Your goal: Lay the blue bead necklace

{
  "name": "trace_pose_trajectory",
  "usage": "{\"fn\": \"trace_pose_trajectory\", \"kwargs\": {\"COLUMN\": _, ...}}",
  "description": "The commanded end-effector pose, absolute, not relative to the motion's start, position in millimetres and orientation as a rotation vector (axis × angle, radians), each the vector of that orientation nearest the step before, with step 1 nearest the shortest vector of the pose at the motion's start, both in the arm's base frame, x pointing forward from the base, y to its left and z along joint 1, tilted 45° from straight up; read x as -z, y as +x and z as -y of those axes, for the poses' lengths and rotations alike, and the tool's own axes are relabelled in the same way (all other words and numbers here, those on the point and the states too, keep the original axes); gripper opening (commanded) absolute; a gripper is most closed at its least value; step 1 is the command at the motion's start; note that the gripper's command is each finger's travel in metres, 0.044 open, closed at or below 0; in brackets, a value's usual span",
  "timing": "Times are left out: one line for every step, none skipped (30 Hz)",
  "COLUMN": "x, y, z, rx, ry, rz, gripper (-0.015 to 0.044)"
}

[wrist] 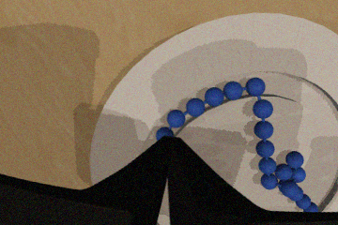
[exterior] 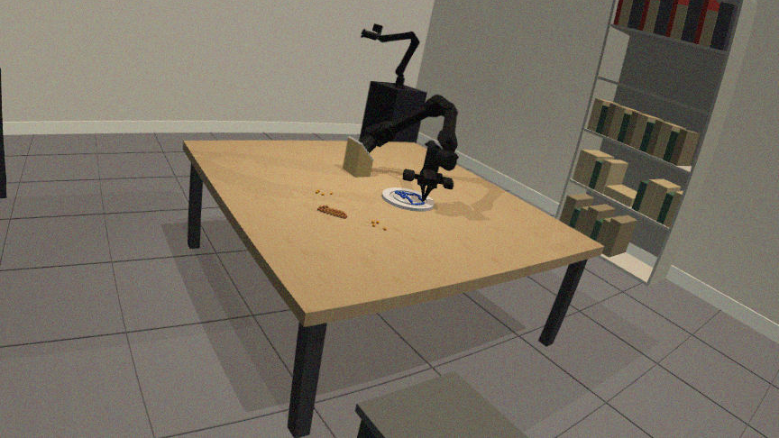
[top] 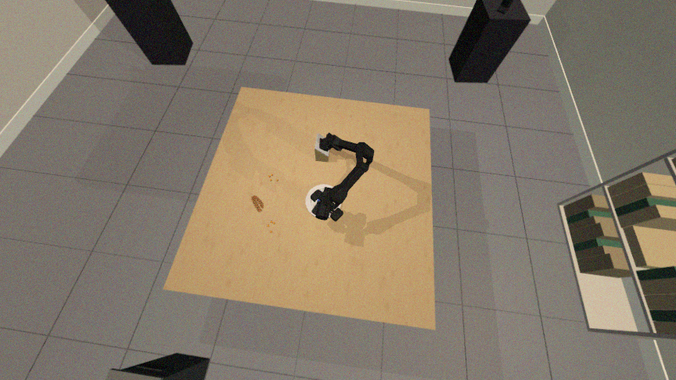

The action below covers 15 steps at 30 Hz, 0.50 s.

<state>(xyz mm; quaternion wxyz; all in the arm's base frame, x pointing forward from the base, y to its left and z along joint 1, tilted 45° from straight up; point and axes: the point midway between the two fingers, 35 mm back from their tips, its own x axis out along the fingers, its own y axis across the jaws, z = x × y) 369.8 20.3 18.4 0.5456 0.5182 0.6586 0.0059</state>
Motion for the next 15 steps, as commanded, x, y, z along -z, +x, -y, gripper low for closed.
{"fn": "trace_pose_trajectory", "kwargs": {"x": -21.7, "y": 373.2, "z": -21.3, "rx": -0.015, "ry": 1.226, "rz": -1.558, "gripper": 0.0000}}
{"fn": "trace_pose_trajectory", "kwargs": {"x": -21.7, "y": 373.2, "z": -21.3, "rx": -0.015, "ry": 1.226, "rz": -1.558, "gripper": 0.0000}}
{"fn": "trace_pose_trajectory", "kwargs": {"x": -21.7, "y": 373.2, "z": -21.3, "rx": -0.015, "ry": 1.226, "rz": -1.558, "gripper": 0.0000}}
{"fn": "trace_pose_trajectory", "kwargs": {"x": -21.7, "y": 373.2, "z": -21.3, "rx": -0.015, "ry": 1.226, "rz": -1.558, "gripper": 0.0000}}
{"fn": "trace_pose_trajectory", "kwargs": {"x": -21.6, "y": 373.2, "z": -21.5, "rx": -0.015, "ry": 1.226, "rz": -1.558, "gripper": 0.0000}}
{"fn": "trace_pose_trajectory", "kwargs": {"x": -21.1, "y": 373.3, "z": -22.0, "rx": -0.015, "ry": 1.226, "rz": -1.558, "gripper": 0.0000}}
{"fn": "trace_pose_trajectory", "kwargs": {"x": -20.2, "y": 373.5, "z": -22.8, "rx": -0.015, "ry": 1.226, "rz": -1.558, "gripper": 0.0000}}
{"fn": "trace_pose_trajectory", "kwargs": {"x": -19.1, "y": 373.7, "z": -23.9, "rx": -0.015, "ry": 1.226, "rz": -1.558, "gripper": 0.0000}}
{"fn": "trace_pose_trajectory", "kwargs": {"x": -18.0, "y": 373.9, "z": -24.9, "rx": -0.015, "ry": 1.226, "rz": -1.558, "gripper": 0.0000}}
{"fn": "trace_pose_trajectory", "kwargs": {"x": -16.9, "y": 374.1, "z": -26.0, "rx": -0.015, "ry": 1.226, "rz": -1.558, "gripper": 0.0000}}
{"fn": "trace_pose_trajectory", "kwargs": {"x": -16.1, "y": 374.2, "z": -26.8, "rx": -0.016, "ry": 1.227, "rz": -1.558, "gripper": 0.0000}}
{"fn": "trace_pose_trajectory", "kwargs": {"x": -15.6, "y": 374.3, "z": -27.3, "rx": -0.016, "ry": 1.227, "rz": -1.558, "gripper": 0.0000}}
{"fn": "trace_pose_trajectory", "kwargs": {"x": -15.4, "y": 374.4, "z": -27.5, "rx": -0.016, "ry": 1.227, "rz": -1.558, "gripper": 0.0000}}
{"fn": "trace_pose_trajectory", "kwargs": {"x": -18.1, "y": 374.7, "z": -25.0, "rx": -0.018, "ry": 1.224, "rz": -1.555, "gripper": 0.0026}}
{"fn": "trace_pose_trajectory", "kwargs": {"x": -18.1, "y": 374.7, "z": -25.0, "rx": -0.018, "ry": 1.224, "rz": -1.555, "gripper": 0.0052}}
